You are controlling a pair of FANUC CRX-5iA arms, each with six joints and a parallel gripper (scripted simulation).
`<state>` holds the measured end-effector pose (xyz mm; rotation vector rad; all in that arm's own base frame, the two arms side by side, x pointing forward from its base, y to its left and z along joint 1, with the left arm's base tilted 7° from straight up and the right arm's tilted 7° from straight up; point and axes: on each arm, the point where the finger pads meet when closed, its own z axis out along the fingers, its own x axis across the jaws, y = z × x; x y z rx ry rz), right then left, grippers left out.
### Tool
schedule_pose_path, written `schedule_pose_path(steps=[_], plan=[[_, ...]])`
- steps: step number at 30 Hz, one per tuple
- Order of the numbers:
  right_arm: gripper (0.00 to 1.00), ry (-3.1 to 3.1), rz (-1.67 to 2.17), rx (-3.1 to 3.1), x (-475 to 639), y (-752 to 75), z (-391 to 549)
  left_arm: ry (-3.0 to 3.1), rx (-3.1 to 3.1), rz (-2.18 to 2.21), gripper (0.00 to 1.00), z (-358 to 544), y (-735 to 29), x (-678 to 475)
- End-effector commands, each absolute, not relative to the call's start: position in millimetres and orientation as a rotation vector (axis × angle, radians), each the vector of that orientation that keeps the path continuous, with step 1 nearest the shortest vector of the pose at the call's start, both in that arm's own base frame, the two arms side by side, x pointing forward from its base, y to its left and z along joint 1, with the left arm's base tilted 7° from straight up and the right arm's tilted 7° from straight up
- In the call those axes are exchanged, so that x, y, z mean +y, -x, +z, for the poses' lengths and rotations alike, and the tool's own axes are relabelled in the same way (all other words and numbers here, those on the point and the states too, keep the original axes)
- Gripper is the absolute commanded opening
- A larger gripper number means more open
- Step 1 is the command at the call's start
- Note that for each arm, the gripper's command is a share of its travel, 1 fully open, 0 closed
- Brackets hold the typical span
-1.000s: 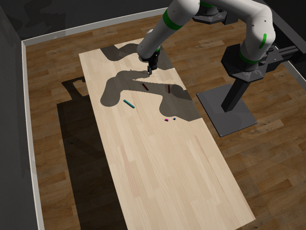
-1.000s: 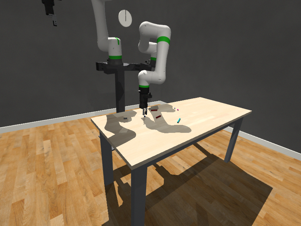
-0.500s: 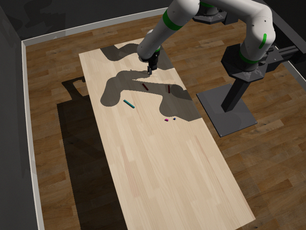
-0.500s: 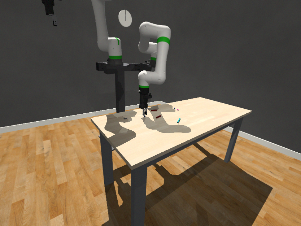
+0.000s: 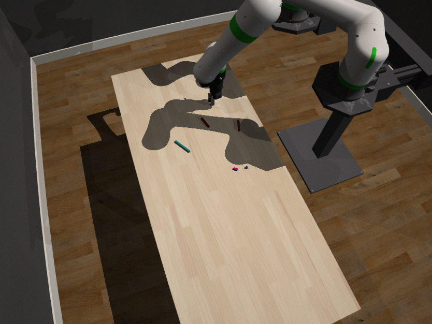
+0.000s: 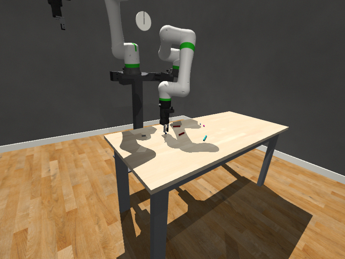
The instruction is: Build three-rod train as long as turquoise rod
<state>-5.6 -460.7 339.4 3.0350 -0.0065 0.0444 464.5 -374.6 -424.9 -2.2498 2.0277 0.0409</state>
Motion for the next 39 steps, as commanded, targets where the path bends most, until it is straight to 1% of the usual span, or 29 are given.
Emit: schedule_pose_path(steps=[1, 39], plan=[[1.00, -3.033, 0.044, -0.007, -460.9, 5.8, 340.3, 2.250, 2.028, 0.038, 0.54, -425.3, -465.5, -375.4], [1.00, -3.033, 0.044, -0.007, -460.9, 5.8, 340.3, 2.250, 2.028, 0.038, 0.54, -436.9, -466.2, -374.2]])
